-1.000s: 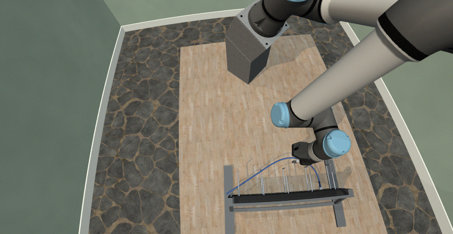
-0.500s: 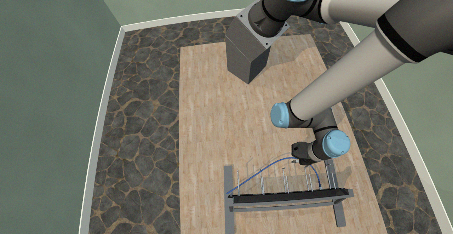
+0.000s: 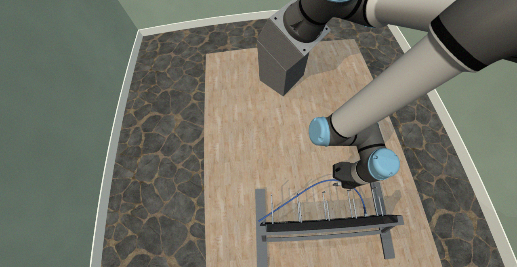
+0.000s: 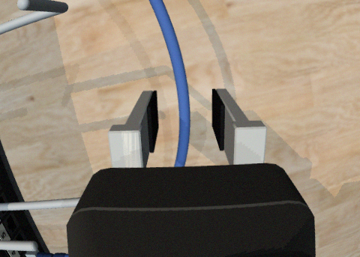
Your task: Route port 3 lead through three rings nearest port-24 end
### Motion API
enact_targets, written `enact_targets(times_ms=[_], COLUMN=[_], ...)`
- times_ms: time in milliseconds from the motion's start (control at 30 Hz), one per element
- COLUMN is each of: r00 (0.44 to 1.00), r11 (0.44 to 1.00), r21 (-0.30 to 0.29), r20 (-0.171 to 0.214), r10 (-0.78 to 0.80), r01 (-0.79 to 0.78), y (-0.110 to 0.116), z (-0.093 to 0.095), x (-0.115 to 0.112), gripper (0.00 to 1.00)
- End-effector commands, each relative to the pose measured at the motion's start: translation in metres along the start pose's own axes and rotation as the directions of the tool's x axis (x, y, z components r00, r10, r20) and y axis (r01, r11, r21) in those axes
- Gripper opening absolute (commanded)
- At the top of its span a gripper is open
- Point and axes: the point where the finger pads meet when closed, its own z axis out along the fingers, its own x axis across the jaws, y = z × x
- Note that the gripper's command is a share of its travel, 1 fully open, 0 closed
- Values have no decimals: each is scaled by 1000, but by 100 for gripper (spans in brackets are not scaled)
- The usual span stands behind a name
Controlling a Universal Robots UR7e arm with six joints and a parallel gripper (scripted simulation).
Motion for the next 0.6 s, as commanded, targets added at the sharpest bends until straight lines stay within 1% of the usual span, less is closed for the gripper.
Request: enact_targets(times_ms=[0,467,500,567], r00=[1000,1000,1000,1000], r11=[1000,1000,1000,1000], r21=[0,0,0,0], r20=[2,2,2,2], r10=[-2,-2,-2,-2], r01=[2,2,2,2], y=[1,1,1,1], z=[0,0,0,0], x=[-1,-1,-1,-1], gripper=[67,67,0,0])
